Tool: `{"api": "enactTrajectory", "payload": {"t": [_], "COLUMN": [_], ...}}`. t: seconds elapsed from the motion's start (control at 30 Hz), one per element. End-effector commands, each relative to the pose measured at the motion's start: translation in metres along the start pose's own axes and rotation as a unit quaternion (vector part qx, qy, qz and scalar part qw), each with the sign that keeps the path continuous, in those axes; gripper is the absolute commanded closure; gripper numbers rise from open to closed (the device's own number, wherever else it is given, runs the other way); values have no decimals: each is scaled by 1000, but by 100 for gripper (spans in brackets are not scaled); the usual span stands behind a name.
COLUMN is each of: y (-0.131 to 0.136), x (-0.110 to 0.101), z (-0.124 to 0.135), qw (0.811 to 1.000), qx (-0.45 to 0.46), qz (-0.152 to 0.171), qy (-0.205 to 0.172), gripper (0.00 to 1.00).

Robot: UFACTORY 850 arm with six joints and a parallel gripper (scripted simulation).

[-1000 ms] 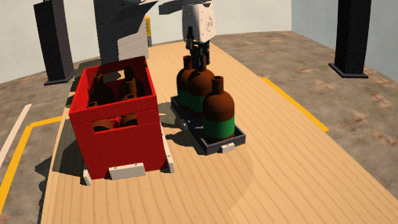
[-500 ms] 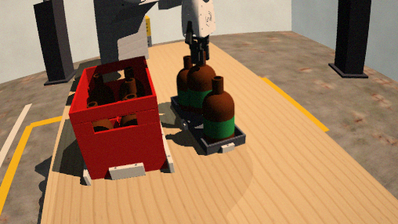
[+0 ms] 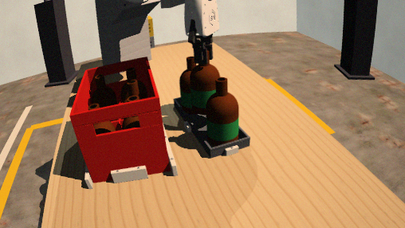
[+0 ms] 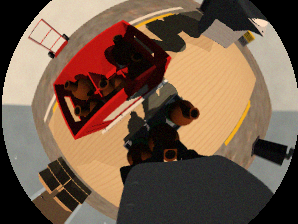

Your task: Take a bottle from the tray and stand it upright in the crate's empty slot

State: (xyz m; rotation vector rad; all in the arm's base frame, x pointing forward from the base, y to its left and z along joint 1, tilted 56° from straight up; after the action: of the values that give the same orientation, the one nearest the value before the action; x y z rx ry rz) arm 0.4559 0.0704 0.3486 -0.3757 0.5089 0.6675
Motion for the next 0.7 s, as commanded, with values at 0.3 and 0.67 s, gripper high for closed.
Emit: {"api": "enactTrajectory", "payload": {"t": [0.3,0.67], "y": [0,0], "x": [0,-2], "z": [0,0], "qw": [1000,1000], "qx": [0,0], "qz": [0,0], "qy": [0,0], "gripper": [100,100]}}
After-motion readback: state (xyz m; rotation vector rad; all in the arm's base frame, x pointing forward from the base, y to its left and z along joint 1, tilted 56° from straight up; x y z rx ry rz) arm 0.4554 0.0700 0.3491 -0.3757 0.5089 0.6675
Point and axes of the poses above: the point where the finger pads meet when closed, its own x axis out along the fingers, its own y axis across the jaws, z = x × y, the point moved 4 cm from there along -x, back along the fingers, and after that the axes turned 3 degrees about x, right-handed, at the moved point
